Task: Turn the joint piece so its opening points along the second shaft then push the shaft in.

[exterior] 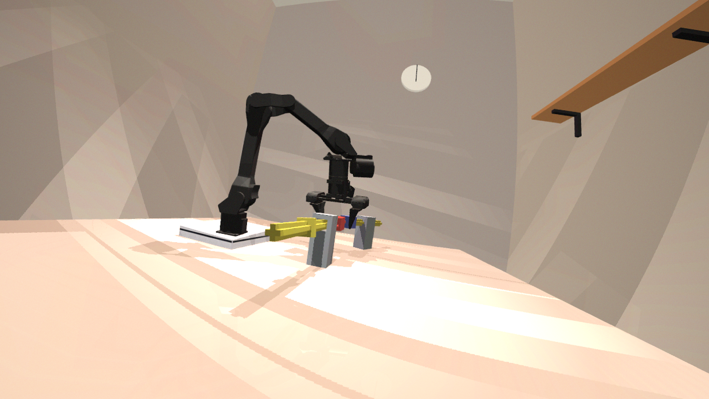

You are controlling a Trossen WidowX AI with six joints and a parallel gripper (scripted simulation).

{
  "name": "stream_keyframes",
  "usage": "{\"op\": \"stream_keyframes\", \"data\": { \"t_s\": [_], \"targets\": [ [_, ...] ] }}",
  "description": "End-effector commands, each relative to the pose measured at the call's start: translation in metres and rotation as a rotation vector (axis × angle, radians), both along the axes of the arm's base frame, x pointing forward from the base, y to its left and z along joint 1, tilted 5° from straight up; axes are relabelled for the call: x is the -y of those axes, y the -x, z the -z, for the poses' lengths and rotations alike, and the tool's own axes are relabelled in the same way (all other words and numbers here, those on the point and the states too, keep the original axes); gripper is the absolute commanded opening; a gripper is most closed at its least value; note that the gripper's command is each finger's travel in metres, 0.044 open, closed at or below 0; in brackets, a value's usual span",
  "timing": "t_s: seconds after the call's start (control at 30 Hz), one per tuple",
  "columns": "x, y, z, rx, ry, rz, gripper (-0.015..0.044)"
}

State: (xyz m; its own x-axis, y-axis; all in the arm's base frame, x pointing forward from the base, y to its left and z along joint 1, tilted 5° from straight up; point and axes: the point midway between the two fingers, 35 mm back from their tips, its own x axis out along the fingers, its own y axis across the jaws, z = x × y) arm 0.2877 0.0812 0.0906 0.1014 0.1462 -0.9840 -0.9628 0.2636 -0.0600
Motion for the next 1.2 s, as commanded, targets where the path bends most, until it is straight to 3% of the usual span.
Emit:
{"op": "stream_keyframes", "data": {
  "t_s": [0.0,0.23,1.17],
  "targets": [
    [-0.001,0.001,0.000,0.007,-0.024,-0.012,0.0440],
    [-0.001,0.000,-0.002,0.001,-0.015,0.015,0.0440],
    [-0.017,-0.002,-0.104,-0.083,0.046,0.962,0.0440]
  ]
}}
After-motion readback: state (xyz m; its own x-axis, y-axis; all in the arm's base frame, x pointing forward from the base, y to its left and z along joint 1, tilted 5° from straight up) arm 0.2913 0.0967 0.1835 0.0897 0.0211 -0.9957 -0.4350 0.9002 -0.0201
